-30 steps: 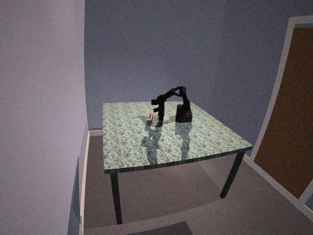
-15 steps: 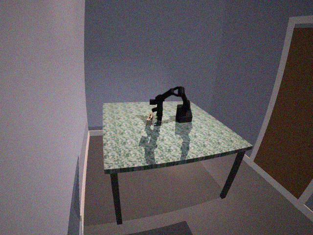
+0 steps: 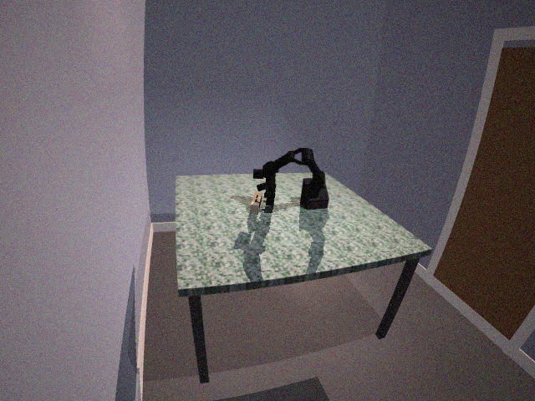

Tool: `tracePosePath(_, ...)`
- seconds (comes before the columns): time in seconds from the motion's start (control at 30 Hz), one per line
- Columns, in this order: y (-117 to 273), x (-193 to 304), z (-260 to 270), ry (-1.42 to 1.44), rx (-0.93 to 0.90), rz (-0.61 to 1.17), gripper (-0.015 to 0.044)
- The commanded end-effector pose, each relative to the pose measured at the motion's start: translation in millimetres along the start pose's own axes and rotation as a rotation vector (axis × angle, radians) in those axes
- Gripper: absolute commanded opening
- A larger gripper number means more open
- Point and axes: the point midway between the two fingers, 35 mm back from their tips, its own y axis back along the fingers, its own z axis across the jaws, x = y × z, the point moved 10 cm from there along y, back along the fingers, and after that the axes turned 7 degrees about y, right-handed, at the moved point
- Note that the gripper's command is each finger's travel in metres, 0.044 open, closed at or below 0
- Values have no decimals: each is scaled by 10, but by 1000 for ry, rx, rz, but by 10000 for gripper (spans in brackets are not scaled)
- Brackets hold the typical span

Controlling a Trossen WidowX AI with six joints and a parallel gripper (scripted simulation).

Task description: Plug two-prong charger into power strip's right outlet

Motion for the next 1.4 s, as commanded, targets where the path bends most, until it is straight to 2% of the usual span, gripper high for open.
tracePosePath(0.0,3,-51,-13,-7,4,1,0)
tracePosePath(1.37,13,-156,-31,-7,4,0,0)
